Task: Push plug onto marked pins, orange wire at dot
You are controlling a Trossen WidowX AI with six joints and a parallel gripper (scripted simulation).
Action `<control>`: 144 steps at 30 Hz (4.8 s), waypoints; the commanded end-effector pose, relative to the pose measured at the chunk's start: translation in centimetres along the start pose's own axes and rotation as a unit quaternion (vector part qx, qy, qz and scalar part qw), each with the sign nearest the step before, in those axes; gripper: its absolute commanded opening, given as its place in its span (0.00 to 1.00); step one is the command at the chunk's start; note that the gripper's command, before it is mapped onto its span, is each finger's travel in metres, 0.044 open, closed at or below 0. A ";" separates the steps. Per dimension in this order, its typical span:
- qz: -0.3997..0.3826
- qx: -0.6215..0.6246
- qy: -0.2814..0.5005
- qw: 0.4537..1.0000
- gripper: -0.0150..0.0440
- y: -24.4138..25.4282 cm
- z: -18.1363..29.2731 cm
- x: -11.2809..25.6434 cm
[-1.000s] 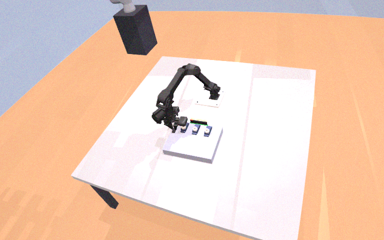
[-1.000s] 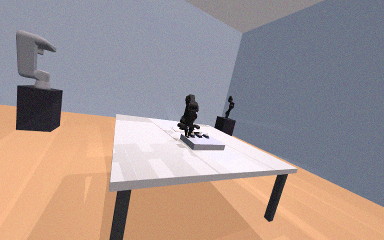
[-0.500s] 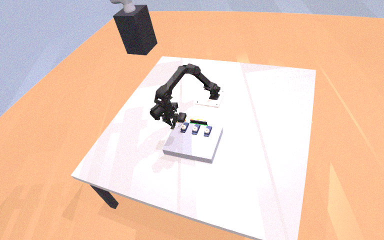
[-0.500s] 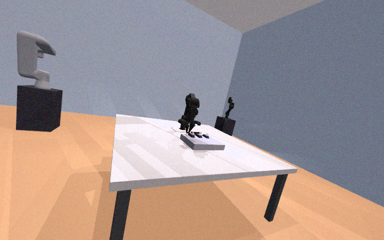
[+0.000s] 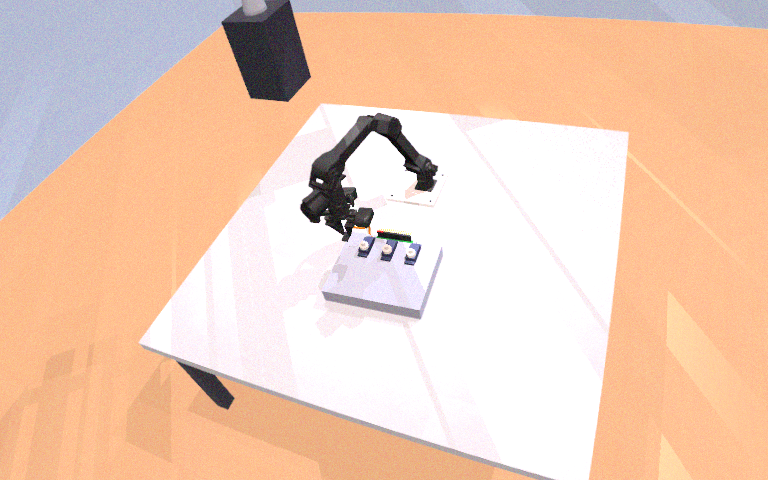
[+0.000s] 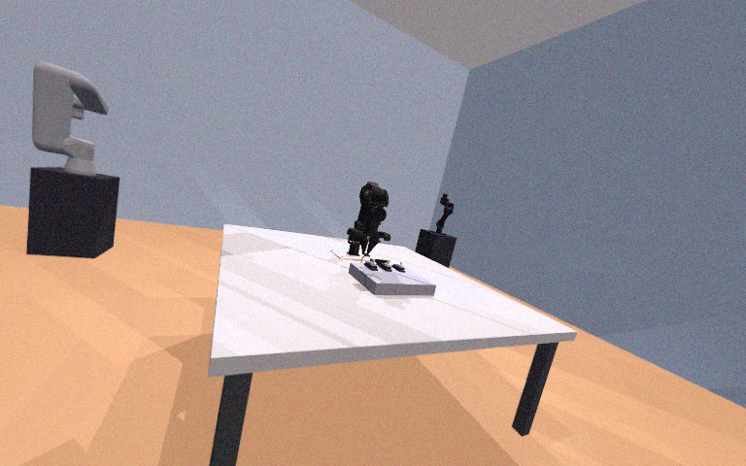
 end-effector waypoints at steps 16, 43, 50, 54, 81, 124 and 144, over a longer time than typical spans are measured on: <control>-0.003 -0.013 0.004 1.000 0.25 -4.1 -5.8 1.3; -0.001 -0.027 0.001 1.000 0.25 -8.7 -14.1 -0.5; -0.001 -0.027 0.001 1.000 0.25 -8.6 -14.0 -2.8; -0.001 -0.027 0.001 1.000 0.25 -8.7 -14.1 -4.4; -0.001 -0.027 0.003 1.000 0.25 -8.5 -10.1 -4.3; -0.001 -0.027 0.003 1.000 0.88 -8.3 -8.4 -0.8; -0.001 -0.027 0.003 1.000 1.00 -8.4 -8.6 1.6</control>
Point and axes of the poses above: the point midway between the two fingers, 35 mm back from their tips, its own x axis back along the fingers, its own y axis across the jaws, z = x × y, the point moved 8 cm from there along x, back along the fingers
